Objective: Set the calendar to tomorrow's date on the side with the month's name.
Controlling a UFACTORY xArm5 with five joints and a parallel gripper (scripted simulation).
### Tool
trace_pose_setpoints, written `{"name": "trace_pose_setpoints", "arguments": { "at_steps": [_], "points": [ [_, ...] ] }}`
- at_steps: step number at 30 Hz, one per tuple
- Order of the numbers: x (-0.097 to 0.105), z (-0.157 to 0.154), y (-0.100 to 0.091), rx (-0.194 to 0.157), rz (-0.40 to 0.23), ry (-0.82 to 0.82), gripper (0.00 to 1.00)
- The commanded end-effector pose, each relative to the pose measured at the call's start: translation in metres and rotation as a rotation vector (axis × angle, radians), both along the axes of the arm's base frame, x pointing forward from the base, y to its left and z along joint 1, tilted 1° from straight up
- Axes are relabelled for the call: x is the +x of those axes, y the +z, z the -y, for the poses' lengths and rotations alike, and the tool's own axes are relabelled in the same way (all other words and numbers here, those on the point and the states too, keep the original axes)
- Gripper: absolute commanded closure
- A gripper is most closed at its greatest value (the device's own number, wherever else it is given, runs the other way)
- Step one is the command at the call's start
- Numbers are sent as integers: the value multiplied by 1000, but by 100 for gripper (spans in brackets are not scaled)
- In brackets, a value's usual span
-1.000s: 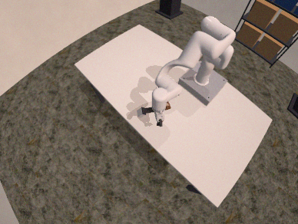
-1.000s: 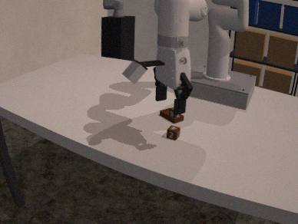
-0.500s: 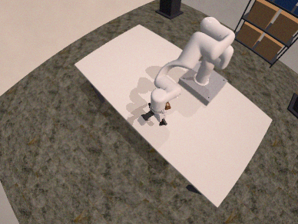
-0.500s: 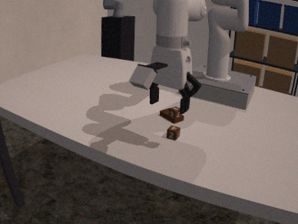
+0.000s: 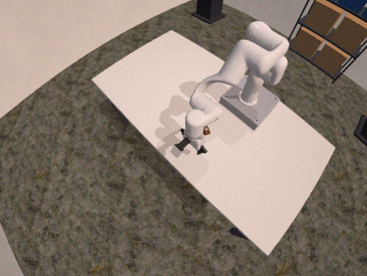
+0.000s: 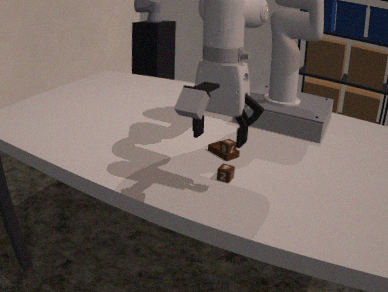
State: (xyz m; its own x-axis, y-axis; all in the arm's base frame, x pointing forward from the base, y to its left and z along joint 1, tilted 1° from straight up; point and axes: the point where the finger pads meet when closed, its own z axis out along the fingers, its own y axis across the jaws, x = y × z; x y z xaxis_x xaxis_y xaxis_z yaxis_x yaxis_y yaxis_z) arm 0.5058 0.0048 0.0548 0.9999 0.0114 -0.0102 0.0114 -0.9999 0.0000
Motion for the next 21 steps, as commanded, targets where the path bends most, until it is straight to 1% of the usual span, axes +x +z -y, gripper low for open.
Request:
{"name": "trace_pose_setpoints", "arguments": {
  "at_steps": [1,3,5,13,16,18,21],
  "points": [
    [1,0,-2,0,4,1,0],
    [1,0,-2,0,4,1,0],
    [1,0,-7,0,4,1,0],
    [2,0,-42,0,4,1,0],
    [2,1,-52,0,4,1,0],
    [2,1,-56,0,4,1,0],
    [2,1,-57,0,4,1,0]
  ]
}}
